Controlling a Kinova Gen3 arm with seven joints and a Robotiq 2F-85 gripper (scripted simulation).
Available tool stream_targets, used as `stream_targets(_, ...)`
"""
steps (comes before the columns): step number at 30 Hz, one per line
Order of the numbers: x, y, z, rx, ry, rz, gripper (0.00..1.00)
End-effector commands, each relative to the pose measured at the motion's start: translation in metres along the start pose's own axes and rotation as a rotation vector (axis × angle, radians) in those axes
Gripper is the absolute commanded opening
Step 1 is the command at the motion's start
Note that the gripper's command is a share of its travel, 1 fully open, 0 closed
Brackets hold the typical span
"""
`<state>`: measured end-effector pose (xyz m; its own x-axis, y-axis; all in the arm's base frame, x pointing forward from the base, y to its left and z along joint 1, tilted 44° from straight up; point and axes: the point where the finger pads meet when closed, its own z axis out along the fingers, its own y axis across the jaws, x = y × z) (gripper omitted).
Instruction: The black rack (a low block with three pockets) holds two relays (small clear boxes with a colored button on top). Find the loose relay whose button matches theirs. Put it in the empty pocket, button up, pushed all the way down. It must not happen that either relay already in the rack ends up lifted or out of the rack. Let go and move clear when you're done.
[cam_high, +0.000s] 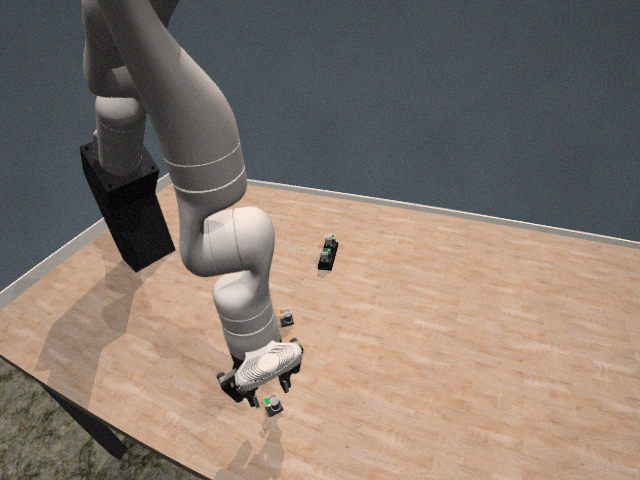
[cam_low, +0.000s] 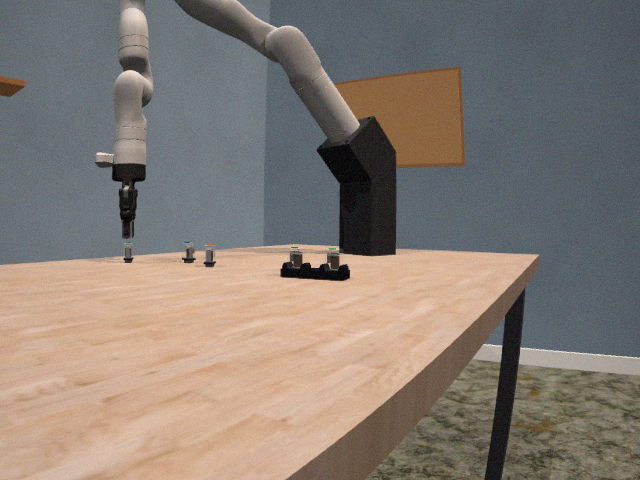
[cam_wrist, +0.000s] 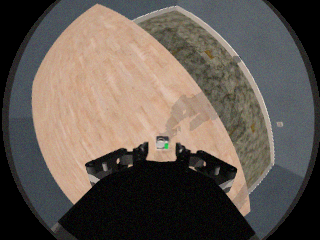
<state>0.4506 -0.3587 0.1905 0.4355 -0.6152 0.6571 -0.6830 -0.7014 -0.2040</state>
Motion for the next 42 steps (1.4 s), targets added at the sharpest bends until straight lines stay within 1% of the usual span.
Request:
stream_targets(1,0.001,0.000,-0.001,0.000,0.001,0.000,0.53)
stream_targets(21,0.001,0.000,0.002,0.000,0.001,0.000,0.53)
stream_targets(33,0.001,0.000,0.010,0.000,0.001,0.000,0.53)
stream_targets(42,0.001,0.000,0.020,0.000,0.001,0.000,0.53)
